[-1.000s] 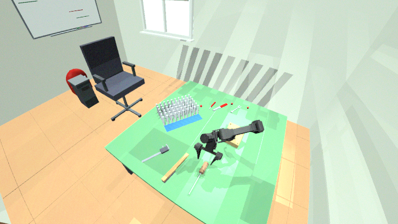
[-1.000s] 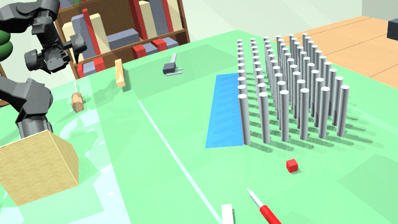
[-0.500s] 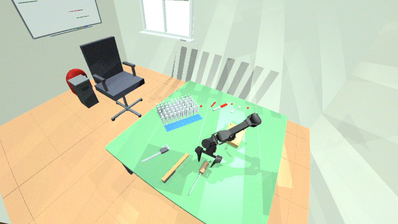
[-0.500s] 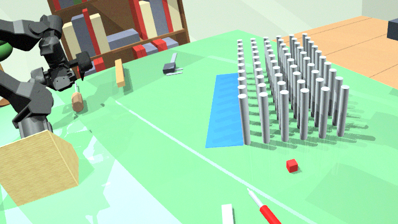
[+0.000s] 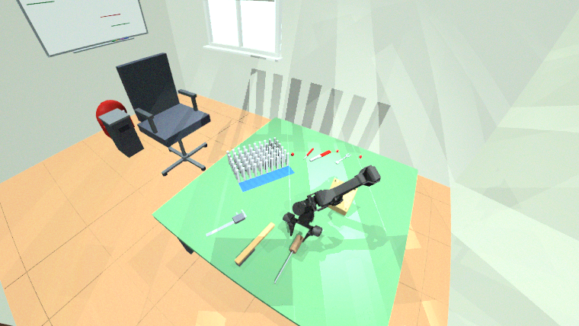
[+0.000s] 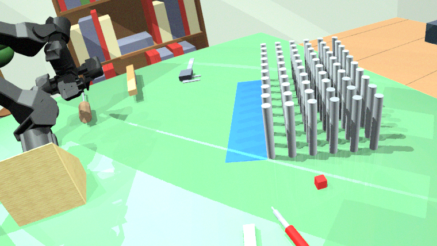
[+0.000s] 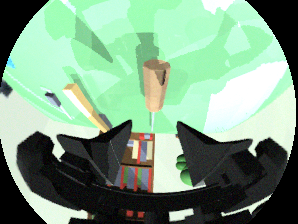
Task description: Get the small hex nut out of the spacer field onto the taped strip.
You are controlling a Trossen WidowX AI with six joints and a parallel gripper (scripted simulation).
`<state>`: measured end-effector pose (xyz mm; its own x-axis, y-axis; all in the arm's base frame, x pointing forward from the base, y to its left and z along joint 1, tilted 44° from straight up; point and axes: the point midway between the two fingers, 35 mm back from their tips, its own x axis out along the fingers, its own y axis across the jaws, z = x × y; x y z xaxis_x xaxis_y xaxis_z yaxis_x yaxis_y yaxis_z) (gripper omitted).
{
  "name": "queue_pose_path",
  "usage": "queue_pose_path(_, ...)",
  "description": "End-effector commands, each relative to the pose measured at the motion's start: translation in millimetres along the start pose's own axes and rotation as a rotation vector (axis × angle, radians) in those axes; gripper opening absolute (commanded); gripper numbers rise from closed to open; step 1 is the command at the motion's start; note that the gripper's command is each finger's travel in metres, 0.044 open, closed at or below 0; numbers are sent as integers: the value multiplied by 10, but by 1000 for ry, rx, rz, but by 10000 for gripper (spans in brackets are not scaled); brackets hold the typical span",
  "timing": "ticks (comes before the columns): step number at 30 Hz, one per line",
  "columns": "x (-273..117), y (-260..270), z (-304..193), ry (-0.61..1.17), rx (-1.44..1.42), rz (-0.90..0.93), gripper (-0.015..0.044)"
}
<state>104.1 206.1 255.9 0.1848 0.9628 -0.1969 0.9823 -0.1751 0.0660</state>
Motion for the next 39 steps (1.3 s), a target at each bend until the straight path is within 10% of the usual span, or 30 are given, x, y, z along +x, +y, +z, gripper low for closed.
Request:
queue_pose_path(1,1,-4,-4,3,-4,-4,280)
queue_pose_path(39,448,25,270,4,-2,-5,280)
